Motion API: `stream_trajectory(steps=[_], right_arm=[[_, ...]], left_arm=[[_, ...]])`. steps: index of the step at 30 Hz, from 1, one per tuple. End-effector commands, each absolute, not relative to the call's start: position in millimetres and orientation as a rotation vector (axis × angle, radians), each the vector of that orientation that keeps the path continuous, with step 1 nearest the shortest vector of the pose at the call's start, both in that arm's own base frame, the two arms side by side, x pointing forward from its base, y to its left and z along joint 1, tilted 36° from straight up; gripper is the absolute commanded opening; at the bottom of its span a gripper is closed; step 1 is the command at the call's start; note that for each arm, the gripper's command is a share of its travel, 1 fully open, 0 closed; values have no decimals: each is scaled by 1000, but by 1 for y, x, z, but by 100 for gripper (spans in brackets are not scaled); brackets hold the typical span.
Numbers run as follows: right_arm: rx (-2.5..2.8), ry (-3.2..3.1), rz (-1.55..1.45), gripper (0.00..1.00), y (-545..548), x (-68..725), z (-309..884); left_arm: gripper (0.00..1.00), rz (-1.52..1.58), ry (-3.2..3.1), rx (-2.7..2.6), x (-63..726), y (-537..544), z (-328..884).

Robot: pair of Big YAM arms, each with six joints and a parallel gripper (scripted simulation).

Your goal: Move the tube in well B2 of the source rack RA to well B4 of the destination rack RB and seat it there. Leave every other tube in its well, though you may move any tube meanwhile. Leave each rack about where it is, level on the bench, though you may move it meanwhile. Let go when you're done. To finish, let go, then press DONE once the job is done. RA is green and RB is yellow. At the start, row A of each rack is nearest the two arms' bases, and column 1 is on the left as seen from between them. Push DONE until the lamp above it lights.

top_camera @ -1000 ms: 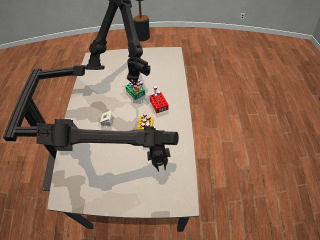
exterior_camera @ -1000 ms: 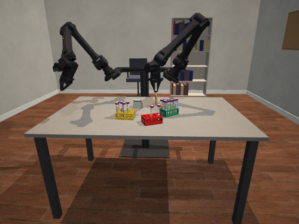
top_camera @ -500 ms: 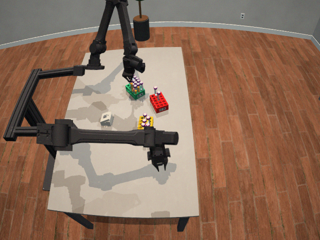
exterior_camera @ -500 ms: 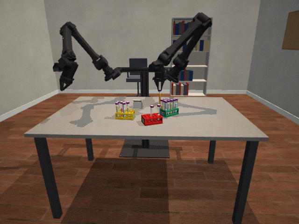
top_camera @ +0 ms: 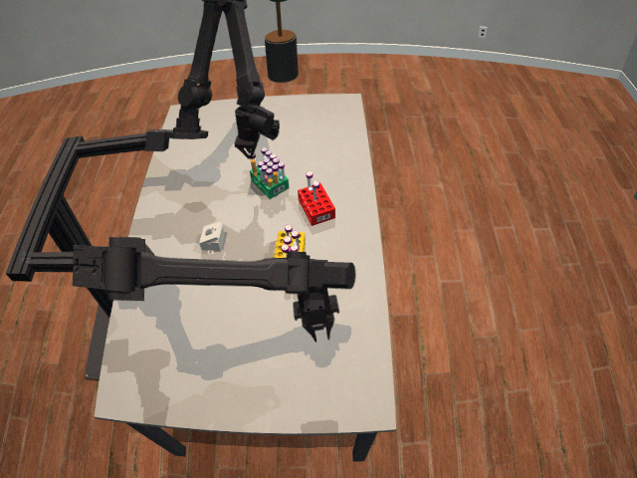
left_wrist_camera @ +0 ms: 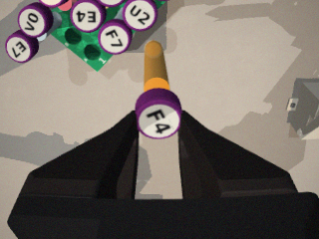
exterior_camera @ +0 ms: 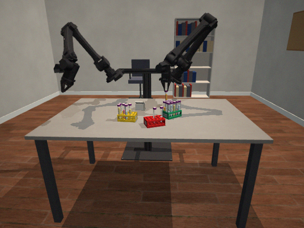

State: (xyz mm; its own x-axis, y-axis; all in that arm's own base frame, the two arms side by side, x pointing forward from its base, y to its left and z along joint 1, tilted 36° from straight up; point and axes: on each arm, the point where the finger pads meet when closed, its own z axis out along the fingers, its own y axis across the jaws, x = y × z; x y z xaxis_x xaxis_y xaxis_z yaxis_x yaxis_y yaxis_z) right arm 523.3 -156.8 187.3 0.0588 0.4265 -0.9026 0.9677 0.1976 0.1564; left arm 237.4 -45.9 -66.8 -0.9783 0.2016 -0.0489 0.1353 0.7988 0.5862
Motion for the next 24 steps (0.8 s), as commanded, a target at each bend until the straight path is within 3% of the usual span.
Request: stream_trajectory(steps=[1, 19, 24], right_arm=[[1383, 1505, -695, 30, -155, 530, 199], [1383, 1505, -695, 30, -155, 530, 199], [1383, 1505, -695, 30, -155, 530, 199]], left_arm=[[0, 901, 2866, 258, 236, -39, -61], [0, 925, 2880, 271, 191, -4, -46], [0, 895, 2858, 253, 214, -11, -38]])
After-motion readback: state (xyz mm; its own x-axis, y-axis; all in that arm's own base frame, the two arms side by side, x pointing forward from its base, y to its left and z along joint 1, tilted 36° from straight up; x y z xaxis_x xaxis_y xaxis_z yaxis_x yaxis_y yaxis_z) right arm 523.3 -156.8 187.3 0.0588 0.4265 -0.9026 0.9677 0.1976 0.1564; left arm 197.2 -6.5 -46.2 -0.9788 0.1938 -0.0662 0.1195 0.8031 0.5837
